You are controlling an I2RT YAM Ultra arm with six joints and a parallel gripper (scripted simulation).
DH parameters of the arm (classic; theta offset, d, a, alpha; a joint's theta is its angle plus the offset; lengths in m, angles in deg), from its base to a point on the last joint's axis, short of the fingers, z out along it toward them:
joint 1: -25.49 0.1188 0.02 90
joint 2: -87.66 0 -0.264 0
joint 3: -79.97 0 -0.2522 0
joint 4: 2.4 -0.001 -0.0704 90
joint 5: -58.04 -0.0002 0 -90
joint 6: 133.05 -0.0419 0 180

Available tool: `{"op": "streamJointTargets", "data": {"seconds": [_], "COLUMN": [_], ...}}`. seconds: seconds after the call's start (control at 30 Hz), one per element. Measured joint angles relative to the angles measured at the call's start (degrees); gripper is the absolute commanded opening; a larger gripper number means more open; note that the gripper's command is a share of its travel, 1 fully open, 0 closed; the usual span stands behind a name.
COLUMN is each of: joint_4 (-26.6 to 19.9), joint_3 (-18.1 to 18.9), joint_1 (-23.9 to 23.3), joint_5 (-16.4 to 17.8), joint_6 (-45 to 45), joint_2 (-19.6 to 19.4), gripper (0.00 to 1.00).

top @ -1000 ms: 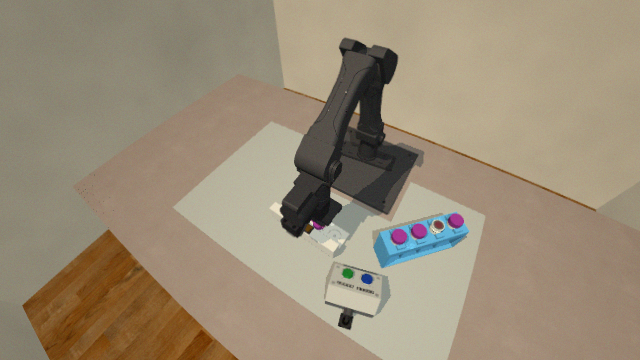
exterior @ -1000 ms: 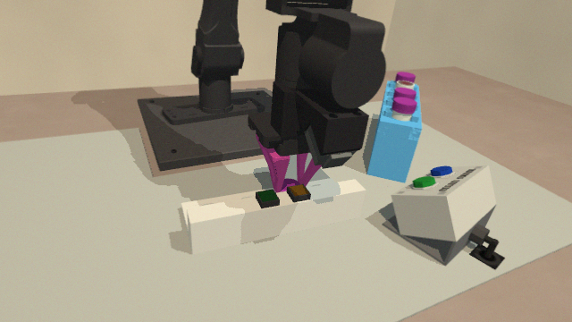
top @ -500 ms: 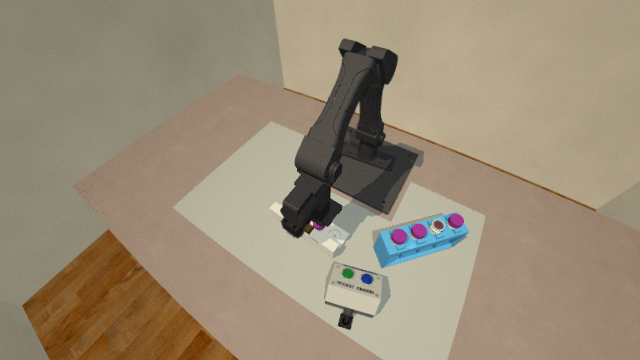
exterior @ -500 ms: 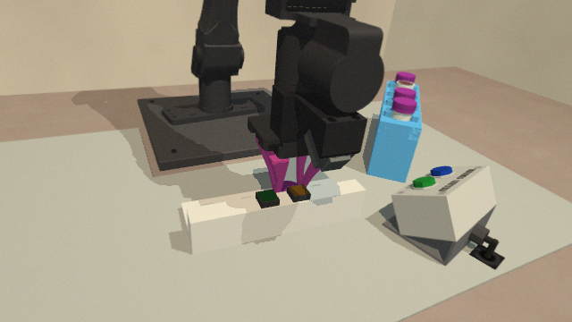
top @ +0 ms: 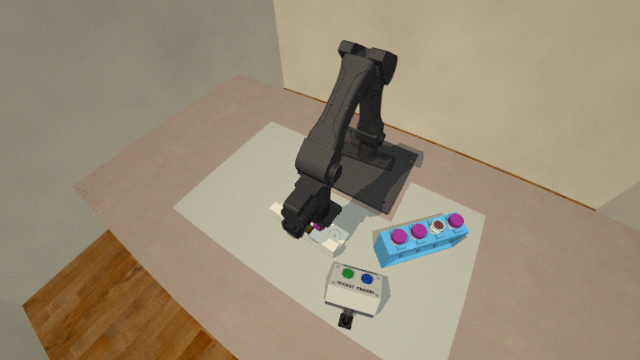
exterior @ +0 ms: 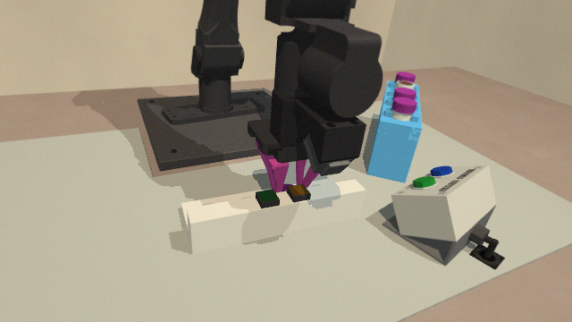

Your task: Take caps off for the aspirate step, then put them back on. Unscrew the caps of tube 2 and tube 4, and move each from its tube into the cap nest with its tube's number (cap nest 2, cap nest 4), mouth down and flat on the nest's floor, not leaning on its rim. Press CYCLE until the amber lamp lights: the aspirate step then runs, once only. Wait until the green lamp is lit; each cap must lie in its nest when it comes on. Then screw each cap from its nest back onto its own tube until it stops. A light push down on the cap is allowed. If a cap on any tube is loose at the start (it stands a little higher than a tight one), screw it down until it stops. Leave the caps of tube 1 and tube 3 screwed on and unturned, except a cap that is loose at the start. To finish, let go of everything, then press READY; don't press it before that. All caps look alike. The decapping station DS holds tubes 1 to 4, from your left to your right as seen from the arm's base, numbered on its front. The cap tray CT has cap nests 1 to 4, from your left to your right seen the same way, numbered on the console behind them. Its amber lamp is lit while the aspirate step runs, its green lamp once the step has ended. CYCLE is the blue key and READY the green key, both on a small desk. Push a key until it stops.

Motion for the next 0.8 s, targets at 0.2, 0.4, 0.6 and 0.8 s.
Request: {"op": "streamJointTargets", "data": {"seconds": [0.2, 0.4, 0.6, 0.8], "joint_4": [0.09, 0.15, 0.15, 0.02], "joint_3": [-0.15, -0.13, -0.13, -0.11], "joint_1": [0.00, 0.00, 0.00, 0.00], "joint_5": [0.00, 0.00, 0.00, 0.00], "joint_6": [0.00, 0.00, 0.00, 0.00], "joint_2": [0.00, 0.02, 0.02, 0.04], "gripper": [0.00, 0.47, 0.47, 0.47]}}
